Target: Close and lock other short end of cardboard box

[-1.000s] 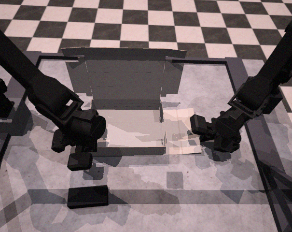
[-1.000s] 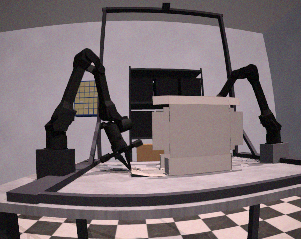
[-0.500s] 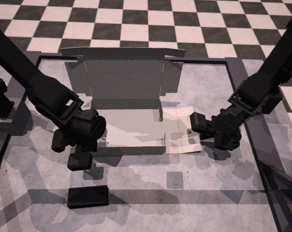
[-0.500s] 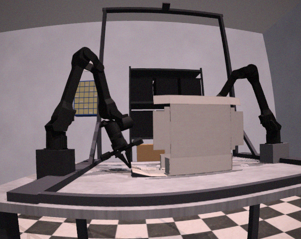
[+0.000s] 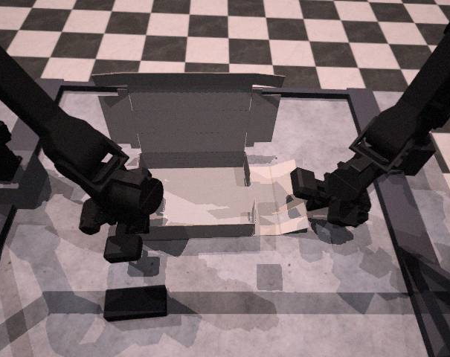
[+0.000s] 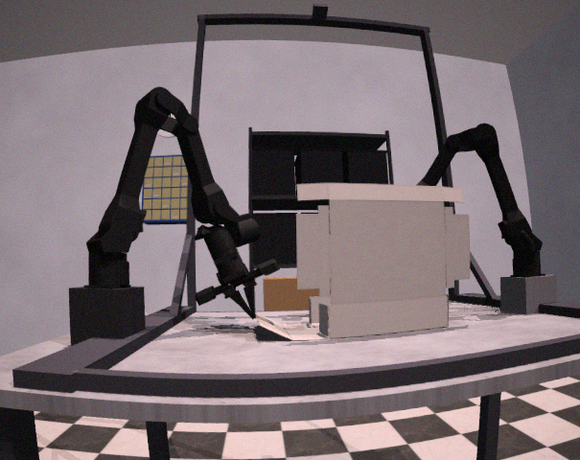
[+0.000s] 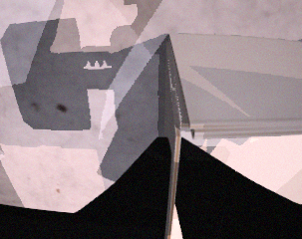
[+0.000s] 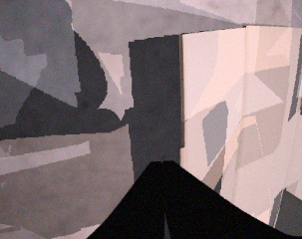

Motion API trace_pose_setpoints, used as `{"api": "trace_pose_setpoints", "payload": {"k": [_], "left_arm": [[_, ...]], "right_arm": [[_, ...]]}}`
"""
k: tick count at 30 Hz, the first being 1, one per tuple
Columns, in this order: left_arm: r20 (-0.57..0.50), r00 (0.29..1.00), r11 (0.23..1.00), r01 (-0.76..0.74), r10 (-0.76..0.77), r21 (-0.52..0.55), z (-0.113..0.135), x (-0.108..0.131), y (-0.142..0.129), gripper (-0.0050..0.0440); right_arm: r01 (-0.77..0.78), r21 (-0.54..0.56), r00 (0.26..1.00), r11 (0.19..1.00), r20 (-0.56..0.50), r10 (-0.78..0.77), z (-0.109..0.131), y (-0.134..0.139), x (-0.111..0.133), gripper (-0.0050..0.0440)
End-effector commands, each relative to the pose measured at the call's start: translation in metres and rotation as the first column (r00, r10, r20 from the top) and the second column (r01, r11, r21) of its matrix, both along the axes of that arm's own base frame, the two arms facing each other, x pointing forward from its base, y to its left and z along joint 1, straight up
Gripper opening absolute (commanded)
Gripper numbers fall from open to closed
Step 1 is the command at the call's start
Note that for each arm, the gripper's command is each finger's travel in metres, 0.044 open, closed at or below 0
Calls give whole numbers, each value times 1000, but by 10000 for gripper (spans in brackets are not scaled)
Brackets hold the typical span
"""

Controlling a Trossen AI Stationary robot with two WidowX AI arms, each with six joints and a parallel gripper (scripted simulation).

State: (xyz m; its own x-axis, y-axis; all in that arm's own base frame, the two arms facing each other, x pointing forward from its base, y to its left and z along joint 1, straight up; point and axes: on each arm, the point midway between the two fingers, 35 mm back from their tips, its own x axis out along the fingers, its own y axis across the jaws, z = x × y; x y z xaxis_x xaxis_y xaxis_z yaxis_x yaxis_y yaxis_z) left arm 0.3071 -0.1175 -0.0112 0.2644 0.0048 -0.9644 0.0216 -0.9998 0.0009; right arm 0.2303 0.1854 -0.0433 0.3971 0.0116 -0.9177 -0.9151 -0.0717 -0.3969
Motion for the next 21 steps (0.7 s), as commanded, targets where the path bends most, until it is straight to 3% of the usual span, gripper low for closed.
{"api": "trace_pose_setpoints", "payload": {"k": [1,21], "left_arm": [[20,1000,1000,7,-7,-10,6,4,-2,4],[18,1000,1000,7,-7,-10,6,4,-2,4]], "right_arm": [[7,32,999,999,37,-8,15,6,14,0],[6,31,999,1000,36,-7,30,7,39,0]]}}
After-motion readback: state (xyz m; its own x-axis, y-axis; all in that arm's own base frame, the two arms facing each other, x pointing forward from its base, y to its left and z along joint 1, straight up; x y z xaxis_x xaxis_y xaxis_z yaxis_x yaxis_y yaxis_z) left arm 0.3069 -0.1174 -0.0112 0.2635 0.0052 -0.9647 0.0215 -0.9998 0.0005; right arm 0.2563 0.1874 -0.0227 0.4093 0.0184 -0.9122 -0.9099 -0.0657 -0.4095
